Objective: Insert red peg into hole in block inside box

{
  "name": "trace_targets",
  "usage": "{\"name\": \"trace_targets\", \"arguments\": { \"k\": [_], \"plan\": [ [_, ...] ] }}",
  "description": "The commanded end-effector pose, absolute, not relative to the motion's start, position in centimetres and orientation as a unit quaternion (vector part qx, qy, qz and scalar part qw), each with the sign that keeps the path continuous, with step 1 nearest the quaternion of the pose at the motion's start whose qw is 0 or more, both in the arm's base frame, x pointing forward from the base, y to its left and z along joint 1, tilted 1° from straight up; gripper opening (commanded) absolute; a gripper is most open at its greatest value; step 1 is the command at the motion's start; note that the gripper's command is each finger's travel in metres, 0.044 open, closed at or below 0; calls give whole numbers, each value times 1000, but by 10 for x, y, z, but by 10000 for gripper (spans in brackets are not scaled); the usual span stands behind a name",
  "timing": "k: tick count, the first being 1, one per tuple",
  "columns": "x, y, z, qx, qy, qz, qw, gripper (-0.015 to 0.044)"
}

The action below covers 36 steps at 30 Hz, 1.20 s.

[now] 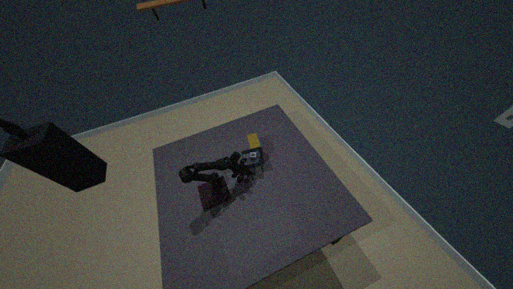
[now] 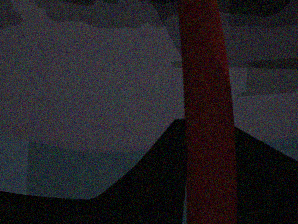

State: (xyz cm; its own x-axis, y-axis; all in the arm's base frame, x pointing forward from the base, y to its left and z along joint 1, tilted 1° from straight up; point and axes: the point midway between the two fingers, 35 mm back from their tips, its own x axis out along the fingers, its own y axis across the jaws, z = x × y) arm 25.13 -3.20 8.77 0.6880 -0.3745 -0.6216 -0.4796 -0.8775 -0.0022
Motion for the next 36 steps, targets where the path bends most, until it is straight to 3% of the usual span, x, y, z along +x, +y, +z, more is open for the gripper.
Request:
{"name": "trace_targets", "arguments": {
  "k": [1, 36],
  "plan": [
    [252, -32, 100, -917, 232, 314, 85, 0],
    [268, -2, 124, -919, 212, 322, 82, 0]
  ]
}}
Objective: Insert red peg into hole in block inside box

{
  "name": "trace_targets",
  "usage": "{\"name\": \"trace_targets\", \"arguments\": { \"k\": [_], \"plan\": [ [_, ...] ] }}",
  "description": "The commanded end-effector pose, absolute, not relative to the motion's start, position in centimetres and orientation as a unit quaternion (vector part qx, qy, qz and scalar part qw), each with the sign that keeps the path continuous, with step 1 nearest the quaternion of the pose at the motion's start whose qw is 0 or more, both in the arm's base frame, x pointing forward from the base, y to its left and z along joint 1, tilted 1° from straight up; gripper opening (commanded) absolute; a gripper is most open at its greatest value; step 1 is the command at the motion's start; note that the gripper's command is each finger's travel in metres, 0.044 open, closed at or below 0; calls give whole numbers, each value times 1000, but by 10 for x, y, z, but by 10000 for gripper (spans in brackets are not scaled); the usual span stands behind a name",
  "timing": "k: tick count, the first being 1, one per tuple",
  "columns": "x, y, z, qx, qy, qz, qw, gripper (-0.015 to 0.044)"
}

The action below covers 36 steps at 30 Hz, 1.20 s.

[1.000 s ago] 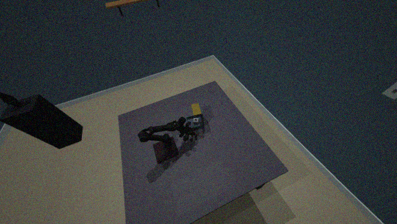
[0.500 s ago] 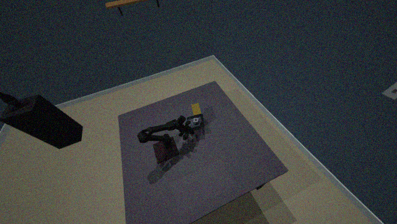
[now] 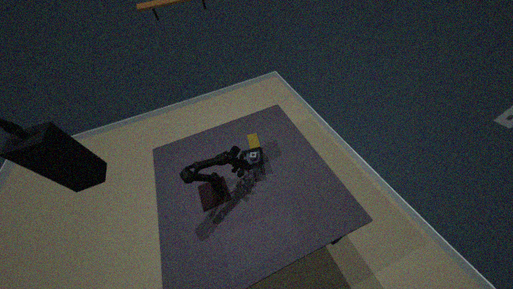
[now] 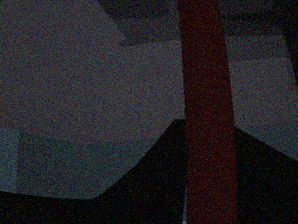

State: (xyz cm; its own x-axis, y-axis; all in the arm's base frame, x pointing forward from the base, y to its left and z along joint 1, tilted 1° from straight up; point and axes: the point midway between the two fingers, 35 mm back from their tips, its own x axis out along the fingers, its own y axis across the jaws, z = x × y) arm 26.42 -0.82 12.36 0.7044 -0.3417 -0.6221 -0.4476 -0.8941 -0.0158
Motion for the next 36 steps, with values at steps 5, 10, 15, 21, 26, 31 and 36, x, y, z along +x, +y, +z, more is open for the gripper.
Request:
{"name": "trace_targets", "arguments": {
  "k": [5, 10, 15, 21, 26, 31, 36],
  "plan": [
    [273, 8, 125, -920, 207, 323, 81, 0],
    [277, 18, 125, -921, 201, 325, 79, 0],
    [281, 28, 126, -922, 195, 326, 78, 0],
    [285, 41, 126, -923, 188, 327, 76, 0],
    [288, 52, 127, -924, 182, 327, 74, 0],
    [291, 64, 126, -926, 176, 327, 72, 0],
    [294, 75, 126, -927, 171, 327, 70, 0]
  ]
}}
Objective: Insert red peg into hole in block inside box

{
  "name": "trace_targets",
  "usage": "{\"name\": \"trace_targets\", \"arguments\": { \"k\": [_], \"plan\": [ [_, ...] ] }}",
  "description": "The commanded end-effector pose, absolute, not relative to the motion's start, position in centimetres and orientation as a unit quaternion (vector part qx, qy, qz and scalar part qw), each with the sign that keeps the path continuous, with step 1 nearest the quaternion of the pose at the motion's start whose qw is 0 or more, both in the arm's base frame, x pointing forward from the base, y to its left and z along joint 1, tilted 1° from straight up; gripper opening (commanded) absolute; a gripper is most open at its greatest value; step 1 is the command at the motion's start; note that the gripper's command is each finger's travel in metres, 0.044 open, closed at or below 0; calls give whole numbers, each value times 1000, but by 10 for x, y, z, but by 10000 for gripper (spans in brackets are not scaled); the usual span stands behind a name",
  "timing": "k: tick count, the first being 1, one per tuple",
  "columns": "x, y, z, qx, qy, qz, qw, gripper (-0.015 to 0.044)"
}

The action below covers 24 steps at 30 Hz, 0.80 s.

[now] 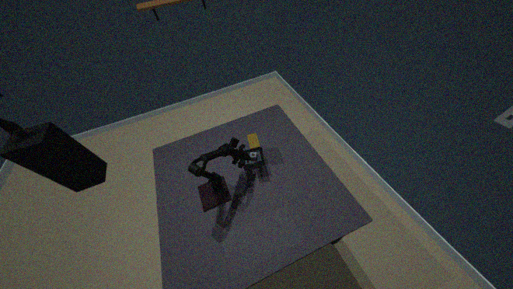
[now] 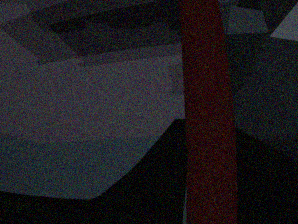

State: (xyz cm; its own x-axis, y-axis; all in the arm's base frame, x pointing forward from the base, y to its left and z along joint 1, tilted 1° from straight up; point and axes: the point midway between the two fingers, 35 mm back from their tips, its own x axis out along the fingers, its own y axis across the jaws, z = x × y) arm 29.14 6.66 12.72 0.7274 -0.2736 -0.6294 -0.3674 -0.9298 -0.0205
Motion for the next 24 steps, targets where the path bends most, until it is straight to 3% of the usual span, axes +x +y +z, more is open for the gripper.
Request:
{"name": "trace_targets", "arguments": {
  "k": [1, 24],
  "plan": [
    [294, 78, 126, -927, 169, 327, 69, 0],
    [298, 136, 122, -934, 141, 324, 59, 0]
  ]
}}
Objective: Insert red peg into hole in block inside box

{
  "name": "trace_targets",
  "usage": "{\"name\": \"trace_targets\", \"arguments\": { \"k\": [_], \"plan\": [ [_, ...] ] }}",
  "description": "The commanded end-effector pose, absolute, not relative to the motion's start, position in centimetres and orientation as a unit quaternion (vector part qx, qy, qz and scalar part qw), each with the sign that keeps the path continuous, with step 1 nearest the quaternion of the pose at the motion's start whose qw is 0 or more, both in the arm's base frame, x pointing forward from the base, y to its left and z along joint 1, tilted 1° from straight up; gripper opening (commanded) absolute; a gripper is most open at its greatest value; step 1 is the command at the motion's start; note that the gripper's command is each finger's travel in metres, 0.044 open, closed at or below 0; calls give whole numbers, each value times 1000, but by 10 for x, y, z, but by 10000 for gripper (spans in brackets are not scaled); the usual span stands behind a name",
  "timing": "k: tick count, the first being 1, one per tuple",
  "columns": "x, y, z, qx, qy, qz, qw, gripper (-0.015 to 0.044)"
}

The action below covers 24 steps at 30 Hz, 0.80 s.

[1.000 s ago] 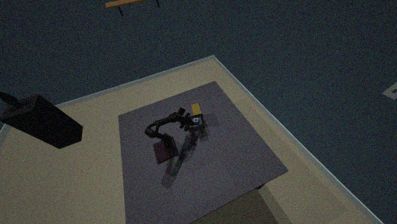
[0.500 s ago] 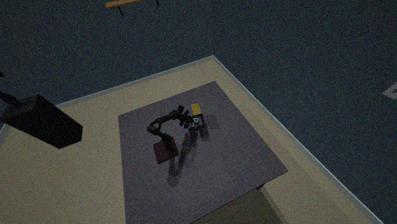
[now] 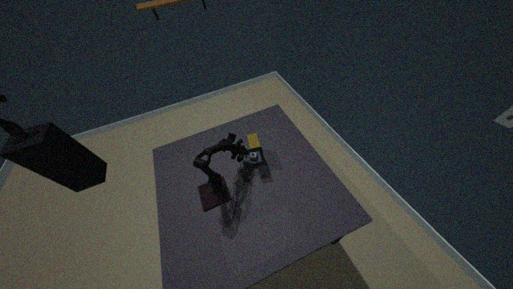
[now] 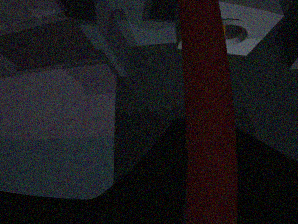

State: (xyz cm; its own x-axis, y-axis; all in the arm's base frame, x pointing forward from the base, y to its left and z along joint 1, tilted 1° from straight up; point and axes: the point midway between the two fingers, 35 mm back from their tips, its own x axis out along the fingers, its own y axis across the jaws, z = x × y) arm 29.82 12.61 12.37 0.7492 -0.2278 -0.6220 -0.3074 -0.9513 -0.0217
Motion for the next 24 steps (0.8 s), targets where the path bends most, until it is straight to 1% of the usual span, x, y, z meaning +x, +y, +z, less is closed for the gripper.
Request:
{"name": "trace_targets", "arguments": {
  "k": [1, 7, 20, 24],
  "plan": [
    [298, 139, 121, -934, 139, 323, 58, 0],
    [300, 147, 120, -935, 135, 322, 57, 0],
    [331, 141, 122, -936, 135, 321, 56, 0],
    [332, 141, 122, -936, 135, 320, 56, 0]
  ]
}}
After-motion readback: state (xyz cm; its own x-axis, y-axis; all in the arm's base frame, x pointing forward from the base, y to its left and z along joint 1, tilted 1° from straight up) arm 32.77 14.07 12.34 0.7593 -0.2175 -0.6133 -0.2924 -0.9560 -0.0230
